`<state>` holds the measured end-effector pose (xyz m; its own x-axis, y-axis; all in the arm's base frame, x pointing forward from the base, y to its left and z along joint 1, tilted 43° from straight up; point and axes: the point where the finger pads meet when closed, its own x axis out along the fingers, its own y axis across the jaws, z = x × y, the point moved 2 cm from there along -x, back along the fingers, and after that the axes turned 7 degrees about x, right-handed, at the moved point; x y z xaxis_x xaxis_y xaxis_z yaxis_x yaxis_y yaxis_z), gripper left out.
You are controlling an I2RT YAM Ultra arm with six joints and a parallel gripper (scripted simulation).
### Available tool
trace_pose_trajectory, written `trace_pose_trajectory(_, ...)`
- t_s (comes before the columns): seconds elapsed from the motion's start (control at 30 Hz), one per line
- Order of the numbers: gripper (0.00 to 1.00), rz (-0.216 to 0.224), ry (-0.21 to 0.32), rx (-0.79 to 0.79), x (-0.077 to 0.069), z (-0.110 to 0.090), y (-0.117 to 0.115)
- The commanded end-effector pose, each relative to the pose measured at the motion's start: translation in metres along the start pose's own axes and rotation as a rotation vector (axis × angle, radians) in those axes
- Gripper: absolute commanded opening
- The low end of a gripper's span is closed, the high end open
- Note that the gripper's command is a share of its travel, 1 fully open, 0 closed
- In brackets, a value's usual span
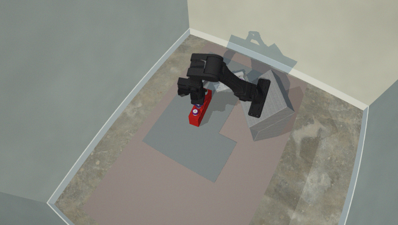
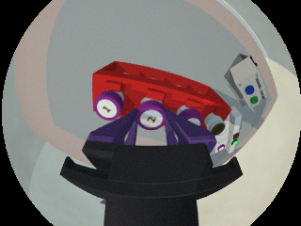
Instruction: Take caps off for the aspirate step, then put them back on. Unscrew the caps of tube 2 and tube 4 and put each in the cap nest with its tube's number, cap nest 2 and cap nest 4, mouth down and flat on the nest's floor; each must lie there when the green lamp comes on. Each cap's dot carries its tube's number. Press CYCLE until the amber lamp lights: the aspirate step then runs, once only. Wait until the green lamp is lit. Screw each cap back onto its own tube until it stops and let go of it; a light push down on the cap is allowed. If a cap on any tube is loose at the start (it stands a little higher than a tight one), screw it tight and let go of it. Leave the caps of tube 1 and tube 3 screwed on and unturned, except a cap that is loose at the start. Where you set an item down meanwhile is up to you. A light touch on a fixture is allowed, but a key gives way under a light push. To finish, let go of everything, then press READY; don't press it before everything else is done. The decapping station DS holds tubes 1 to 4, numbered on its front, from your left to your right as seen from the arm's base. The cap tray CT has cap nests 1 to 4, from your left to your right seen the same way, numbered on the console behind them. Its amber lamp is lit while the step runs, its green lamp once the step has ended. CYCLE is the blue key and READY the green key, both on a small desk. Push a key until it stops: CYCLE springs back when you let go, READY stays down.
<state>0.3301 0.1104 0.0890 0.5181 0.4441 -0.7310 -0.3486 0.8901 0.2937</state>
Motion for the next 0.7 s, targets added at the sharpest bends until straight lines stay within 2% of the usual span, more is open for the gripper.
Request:
trace_pose_trajectory(0.0,0.00,0.000,-0.008,0.197,-0.0012,0.0020,-0.0005)
trace_pose_trajectory(0.47,0.00,0.003,-0.008,0.895,-0.0008,0.0020,-0.0006)
trace_pose_trajectory(0.53,0.00,0.003,-0.008,0.895,-0.0008,0.0020,-0.0006)
trace_pose_trajectory(0.67,0.00,0.004,-0.008,1.097,-0.0007,0.0020,-0.0005)
